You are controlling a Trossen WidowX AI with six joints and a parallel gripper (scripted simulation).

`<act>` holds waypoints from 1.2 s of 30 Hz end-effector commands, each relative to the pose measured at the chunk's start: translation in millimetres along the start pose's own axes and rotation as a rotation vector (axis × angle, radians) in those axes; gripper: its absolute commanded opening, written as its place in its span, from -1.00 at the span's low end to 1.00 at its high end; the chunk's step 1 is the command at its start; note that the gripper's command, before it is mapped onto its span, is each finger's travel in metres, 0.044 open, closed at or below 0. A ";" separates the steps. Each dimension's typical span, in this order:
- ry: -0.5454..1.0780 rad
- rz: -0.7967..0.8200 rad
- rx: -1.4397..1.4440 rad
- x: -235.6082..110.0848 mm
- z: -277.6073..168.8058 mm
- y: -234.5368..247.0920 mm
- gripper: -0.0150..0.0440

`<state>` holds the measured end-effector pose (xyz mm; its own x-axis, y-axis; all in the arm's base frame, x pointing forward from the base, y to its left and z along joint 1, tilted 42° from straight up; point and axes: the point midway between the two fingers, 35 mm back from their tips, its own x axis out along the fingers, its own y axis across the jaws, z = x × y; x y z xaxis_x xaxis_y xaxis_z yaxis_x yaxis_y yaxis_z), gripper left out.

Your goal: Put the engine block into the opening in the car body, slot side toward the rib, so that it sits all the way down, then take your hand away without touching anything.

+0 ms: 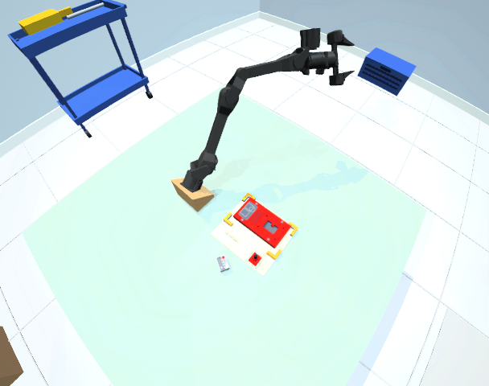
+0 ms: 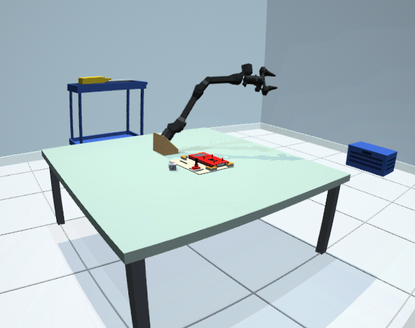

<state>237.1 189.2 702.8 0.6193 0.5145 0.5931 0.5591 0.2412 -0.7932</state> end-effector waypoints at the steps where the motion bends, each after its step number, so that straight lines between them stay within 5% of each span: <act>1: 0.012 0.066 0.011 6.3 -7.4 26.3 1.00; 14: 0.104 0.334 0.090 15.8 -51.4 134.0 1.00; 36: 0.267 0.515 0.092 -4.2 -138.4 220.6 1.00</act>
<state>424.0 132.7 557.1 0.9123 0.3727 0.1698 0.1485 0.0854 -0.9852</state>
